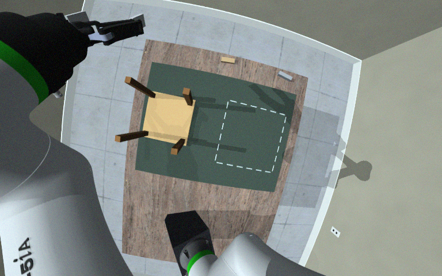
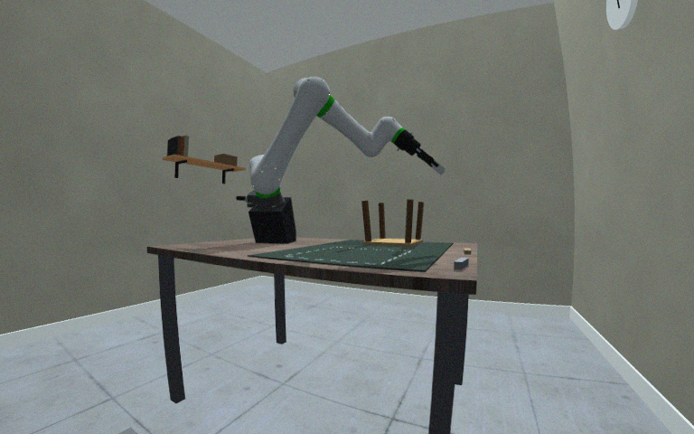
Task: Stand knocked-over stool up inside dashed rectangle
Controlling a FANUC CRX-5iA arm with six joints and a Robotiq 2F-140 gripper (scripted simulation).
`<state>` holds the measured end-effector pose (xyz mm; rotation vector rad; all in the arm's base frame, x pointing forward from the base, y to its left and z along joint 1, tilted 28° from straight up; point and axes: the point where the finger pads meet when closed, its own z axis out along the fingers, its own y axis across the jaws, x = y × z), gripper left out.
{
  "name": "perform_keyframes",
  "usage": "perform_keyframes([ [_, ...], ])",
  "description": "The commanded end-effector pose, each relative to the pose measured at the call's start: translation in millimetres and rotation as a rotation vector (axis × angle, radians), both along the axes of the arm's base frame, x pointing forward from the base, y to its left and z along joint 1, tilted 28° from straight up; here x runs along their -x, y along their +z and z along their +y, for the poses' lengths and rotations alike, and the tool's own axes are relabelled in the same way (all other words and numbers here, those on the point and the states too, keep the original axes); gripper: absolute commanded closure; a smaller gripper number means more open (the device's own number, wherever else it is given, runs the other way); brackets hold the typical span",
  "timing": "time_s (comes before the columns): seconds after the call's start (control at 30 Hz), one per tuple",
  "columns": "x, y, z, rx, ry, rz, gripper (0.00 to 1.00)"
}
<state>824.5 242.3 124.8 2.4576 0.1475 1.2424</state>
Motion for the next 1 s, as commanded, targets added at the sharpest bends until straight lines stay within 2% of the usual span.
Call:
perform_keyframes([
  [0.0,0,1,1,-0.001,0.001,-0.002,0.00],
  [0.6,1,1,0,-0.006,-0.010,-0.003,0.00],
  [0.67,10,-3,-3,-0.037,-0.073,-0.008,0.00],
  [0.77,43,-14,-14,-0.152,-0.302,-0.027,0.00],
  [0.83,43,-14,-14,-0.152,-0.302,-0.027,0.00],
  [0.87,59,-20,-18,-0.209,-0.415,-0.037,0.00],
  [0.93,59,-20,-18,-0.209,-0.415,-0.037,0.00],
  [0.97,77,-26,-24,-0.272,-0.538,-0.049,0.00],
])
